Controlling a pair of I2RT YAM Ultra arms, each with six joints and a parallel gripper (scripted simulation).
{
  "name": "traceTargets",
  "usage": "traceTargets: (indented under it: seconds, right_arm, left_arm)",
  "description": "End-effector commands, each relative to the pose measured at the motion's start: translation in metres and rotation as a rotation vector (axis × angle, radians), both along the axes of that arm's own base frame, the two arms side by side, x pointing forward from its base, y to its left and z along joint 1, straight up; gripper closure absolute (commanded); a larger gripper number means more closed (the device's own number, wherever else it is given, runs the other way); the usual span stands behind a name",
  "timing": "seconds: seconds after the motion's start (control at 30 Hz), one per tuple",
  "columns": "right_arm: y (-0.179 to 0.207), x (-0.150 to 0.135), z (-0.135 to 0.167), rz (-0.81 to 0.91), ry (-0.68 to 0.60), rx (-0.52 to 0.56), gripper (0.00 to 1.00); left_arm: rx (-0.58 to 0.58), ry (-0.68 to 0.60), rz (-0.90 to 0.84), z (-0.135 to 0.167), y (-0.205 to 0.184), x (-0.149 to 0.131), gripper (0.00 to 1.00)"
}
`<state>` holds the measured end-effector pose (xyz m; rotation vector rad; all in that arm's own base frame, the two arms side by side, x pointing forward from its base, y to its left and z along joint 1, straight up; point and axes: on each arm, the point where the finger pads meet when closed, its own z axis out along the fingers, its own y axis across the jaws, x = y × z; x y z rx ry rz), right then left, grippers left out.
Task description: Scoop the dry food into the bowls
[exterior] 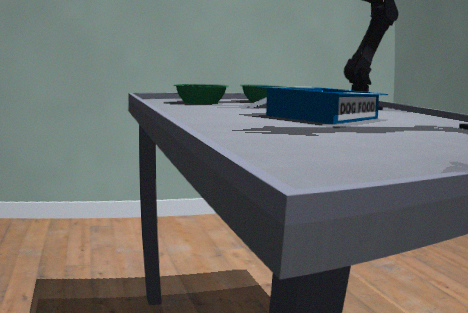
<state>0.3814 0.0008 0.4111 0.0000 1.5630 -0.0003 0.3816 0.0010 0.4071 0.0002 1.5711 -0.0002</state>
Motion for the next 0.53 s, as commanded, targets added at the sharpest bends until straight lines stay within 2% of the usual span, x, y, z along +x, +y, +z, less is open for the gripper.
traceTargets:
  seconds: [0.0,0.03,0.07,0.17,0.5]
  right_arm:
    - [0.002,-0.005,0.002,0.000,-0.004,0.003,0.68]
    - [0.001,-0.003,0.010,-0.001,-0.034,0.002,0.68]
    - [0.003,-0.003,-0.002,0.004,-0.016,0.004,0.68]
    - [0.001,-0.006,0.023,-0.001,-0.067,0.004,0.68]
    - [0.001,-0.006,0.018,-0.001,-0.045,0.004,0.68]
  left_arm:
    - [0.004,-0.057,-0.012,0.022,-0.004,-0.003,0.74]
    - [0.004,-0.029,-0.002,0.011,-0.001,-0.002,0.74]
    - [0.004,-0.058,-0.004,0.023,-0.002,-0.003,0.74]
    - [0.004,-0.058,-0.004,0.023,-0.002,-0.003,0.74]
    - [0.004,-0.058,-0.004,0.023,-0.002,-0.003,0.74]
